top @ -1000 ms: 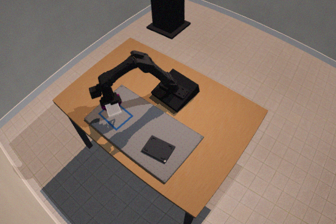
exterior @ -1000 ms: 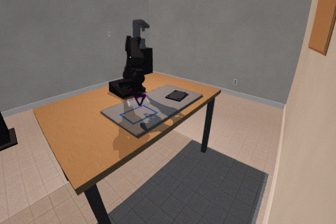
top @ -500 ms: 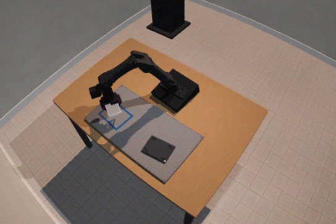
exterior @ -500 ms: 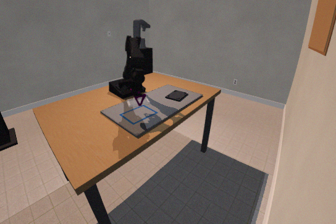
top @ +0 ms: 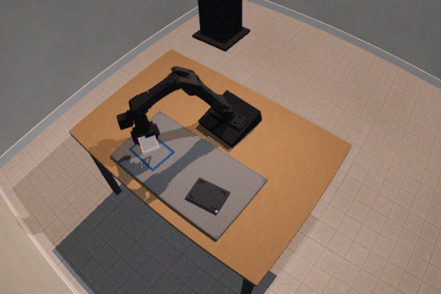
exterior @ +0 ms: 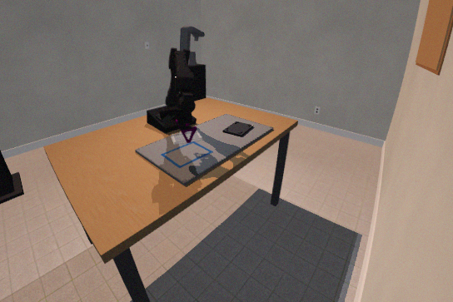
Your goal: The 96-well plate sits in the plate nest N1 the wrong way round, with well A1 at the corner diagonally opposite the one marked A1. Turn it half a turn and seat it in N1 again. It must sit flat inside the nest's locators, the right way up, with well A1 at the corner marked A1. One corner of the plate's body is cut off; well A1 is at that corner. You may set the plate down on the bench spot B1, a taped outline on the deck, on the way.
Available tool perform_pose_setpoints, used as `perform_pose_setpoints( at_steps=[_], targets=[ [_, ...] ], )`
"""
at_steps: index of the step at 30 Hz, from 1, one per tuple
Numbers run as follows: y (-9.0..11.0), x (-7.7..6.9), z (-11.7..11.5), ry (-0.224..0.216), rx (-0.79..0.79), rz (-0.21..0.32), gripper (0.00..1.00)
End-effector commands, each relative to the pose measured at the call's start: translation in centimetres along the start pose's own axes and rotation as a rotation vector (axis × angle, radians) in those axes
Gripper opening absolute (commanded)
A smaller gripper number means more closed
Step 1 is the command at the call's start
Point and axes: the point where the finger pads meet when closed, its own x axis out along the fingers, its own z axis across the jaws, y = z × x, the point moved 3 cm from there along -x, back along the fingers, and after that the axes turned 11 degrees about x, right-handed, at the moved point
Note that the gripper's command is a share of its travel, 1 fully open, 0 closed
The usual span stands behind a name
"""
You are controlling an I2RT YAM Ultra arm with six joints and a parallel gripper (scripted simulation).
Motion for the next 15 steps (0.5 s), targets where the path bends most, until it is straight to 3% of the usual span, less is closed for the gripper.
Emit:
perform_pose_setpoints(
  at_steps=[1,4,7,15],
  targets=[
    [0.4,-1.4,-0.4,-0.015,-0.044,0.0,0.0],
    [1.1,-1.0,-1.5,0.003,-0.144,-0.005,0.0],
    [2.0,-1.0,-1.5,-0.023,-0.247,-0.003,0.0],
    [3.6,-1.1,-2.7,-0.023,-0.447,-0.004,0.0]
  ],
)
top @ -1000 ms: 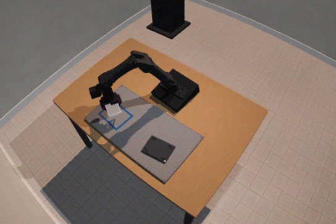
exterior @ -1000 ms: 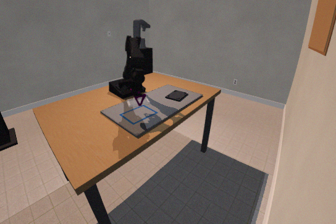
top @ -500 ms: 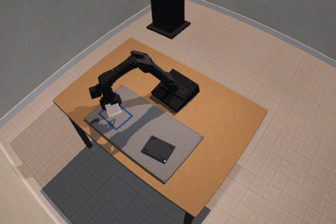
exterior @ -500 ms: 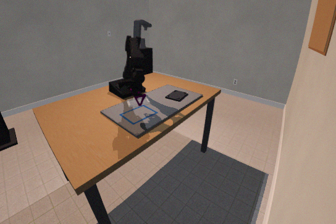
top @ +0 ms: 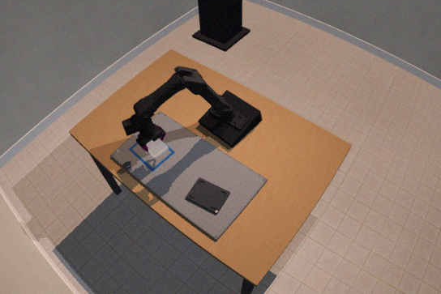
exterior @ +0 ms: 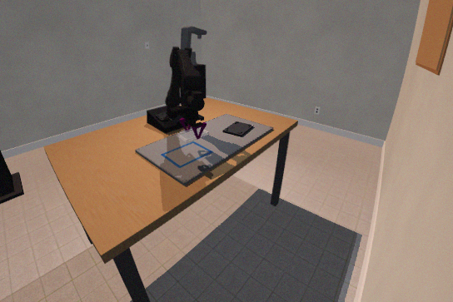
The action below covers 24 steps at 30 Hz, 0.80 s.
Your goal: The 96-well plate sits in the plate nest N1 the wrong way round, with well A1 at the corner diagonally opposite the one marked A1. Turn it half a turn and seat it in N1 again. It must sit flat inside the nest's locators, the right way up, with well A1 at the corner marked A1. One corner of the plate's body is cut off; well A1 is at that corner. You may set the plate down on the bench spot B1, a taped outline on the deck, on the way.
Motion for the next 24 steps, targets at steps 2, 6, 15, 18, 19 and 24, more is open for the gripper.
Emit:
perform_pose_setpoints(
  at_steps=[2,6,15,18,19,24],
  targets=[
    [1.2,-1.0,-0.1,-0.038,-0.179,-0.024,0.0],
    [2.4,-1.0,-0.5,-0.037,-0.312,-0.026,0.0],
    [4.7,-2.0,-0.2,-0.072,-0.548,-0.038,0.0],
    [5.6,-1.1,-1.5,-0.034,-0.645,-0.03,0.0],
    [5.9,-1.1,-1.6,-0.034,-0.679,-0.03,0.0],
    [7.5,-1.1,-2.1,-0.032,-0.845,-0.033,0.0]
  ],
)
